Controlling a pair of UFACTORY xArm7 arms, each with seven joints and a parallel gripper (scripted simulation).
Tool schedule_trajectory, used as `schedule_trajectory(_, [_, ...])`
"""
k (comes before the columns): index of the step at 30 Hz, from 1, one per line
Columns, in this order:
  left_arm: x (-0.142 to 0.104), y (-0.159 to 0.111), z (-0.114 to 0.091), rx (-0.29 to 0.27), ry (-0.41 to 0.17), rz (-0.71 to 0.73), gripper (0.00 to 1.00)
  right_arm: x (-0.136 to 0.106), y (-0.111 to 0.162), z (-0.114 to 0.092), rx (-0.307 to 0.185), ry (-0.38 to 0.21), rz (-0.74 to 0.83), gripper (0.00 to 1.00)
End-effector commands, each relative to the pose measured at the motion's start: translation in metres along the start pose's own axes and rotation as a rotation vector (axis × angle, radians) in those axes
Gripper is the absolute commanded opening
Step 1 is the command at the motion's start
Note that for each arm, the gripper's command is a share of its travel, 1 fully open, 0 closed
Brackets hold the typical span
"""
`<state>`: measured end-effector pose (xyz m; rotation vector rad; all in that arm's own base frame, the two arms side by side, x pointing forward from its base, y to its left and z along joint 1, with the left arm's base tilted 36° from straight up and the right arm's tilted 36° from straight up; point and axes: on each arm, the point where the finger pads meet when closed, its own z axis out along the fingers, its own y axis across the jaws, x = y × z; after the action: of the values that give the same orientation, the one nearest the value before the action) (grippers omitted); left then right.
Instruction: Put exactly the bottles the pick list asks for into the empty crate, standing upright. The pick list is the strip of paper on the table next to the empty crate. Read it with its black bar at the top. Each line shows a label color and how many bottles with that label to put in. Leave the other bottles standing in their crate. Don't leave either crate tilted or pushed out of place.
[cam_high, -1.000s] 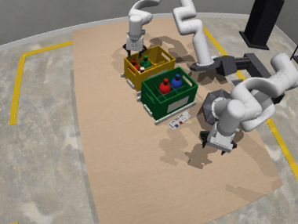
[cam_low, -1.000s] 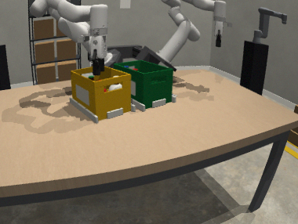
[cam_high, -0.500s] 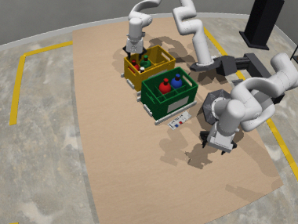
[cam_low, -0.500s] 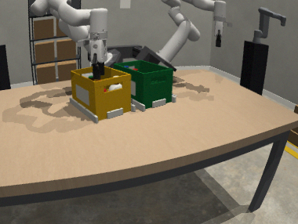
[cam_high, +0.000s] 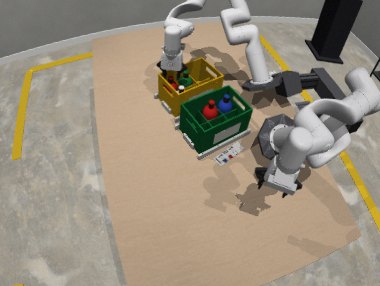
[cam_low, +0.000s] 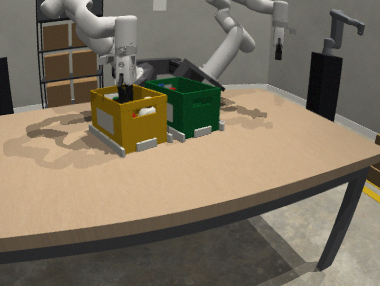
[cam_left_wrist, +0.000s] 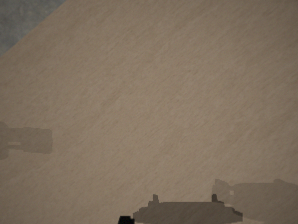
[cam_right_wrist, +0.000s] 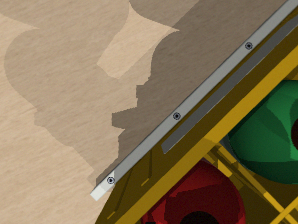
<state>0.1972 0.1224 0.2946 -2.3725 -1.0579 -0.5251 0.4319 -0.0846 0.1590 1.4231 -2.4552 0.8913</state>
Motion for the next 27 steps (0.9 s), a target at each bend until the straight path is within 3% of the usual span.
schedule_trajectory(1, [0.001,0.0,-0.001,-0.001,0.003,-0.001,1.0,-0.001,-0.001,0.004,0.002,-0.002,-0.001,0.65])
schedule_trajectory(16, [0.001,0.0,-0.001,-0.001,0.003,-0.001,1.0,-0.001,-0.001,0.021,0.002,-0.002,-0.001,0.65])
schedule_trajectory(27, [0.001,0.0,-0.001,-0.001,0.003,-0.001,1.0,-0.001,-0.001,0.021,0.002,-0.002,-0.001,0.65])
